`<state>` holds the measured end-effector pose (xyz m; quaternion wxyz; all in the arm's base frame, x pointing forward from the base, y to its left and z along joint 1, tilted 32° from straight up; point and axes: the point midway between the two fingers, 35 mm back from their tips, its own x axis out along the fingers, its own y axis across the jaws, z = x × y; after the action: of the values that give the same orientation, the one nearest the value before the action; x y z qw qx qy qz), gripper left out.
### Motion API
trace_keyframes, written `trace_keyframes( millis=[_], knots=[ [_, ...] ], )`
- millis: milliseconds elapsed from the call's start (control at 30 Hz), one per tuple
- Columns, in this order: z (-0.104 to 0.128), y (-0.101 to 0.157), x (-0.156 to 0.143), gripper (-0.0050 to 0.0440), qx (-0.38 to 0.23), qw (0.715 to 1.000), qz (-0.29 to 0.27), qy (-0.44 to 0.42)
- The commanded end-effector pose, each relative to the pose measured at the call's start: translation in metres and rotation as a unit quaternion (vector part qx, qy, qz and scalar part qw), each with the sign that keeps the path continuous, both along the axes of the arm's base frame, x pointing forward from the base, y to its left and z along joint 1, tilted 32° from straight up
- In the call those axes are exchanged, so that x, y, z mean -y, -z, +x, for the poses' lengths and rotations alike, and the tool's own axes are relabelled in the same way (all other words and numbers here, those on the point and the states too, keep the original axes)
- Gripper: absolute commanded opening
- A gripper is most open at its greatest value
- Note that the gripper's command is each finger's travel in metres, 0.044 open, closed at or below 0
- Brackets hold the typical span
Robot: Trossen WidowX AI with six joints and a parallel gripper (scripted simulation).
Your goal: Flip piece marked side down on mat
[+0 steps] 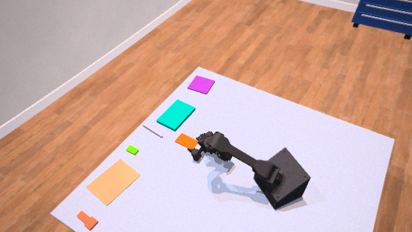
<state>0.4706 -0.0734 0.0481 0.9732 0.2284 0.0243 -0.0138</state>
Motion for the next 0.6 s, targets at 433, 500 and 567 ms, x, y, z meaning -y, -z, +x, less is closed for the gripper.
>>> trace_keyframes(
  millis=[433,500,567],
  knots=[
    [-0.058,-0.073,0.034,0.0440,0.000,1.000,0.000,0.000],
    [-0.058,-0.073,0.034,0.0440,0.000,1.000,0.000,0.000],
    [-0.058,-0.073,0.034,0.0440,0.000,1.000,0.000,0.000]
  ],
)
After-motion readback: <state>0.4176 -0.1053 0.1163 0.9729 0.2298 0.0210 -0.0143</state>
